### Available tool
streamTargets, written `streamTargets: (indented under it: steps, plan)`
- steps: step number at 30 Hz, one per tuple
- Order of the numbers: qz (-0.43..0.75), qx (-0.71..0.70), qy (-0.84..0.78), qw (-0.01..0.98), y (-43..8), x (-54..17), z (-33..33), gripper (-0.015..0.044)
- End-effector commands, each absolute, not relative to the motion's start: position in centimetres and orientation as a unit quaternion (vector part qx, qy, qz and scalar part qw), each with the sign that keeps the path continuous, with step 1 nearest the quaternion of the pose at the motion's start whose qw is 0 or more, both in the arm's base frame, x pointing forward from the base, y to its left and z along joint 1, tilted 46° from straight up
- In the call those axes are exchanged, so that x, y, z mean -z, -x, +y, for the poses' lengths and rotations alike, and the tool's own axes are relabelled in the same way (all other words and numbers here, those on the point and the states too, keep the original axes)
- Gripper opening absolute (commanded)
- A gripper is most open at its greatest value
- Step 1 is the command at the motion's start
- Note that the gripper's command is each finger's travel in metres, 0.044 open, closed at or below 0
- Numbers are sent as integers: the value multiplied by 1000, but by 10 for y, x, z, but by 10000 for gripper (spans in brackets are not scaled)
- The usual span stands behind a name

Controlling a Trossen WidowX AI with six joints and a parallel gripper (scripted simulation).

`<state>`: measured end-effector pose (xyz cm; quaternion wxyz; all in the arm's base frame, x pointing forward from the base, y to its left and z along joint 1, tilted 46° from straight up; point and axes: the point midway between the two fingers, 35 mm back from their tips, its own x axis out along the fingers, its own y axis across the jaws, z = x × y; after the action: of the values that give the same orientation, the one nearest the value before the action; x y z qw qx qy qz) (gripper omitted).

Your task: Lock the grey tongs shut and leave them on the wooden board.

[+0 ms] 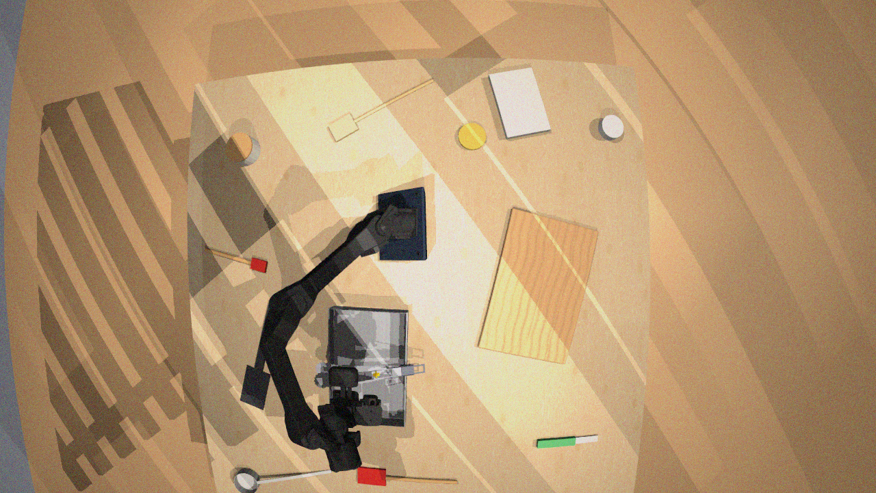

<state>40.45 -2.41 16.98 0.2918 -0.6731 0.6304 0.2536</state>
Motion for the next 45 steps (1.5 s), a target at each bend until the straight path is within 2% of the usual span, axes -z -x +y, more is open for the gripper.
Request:
streamTargets:
  steps: [1, 45]
  plan:
    - [633, -267, 677, 264, -401, -171, -25, -150]
    - [633, -266, 677, 264, -405, -131, -66, -150]
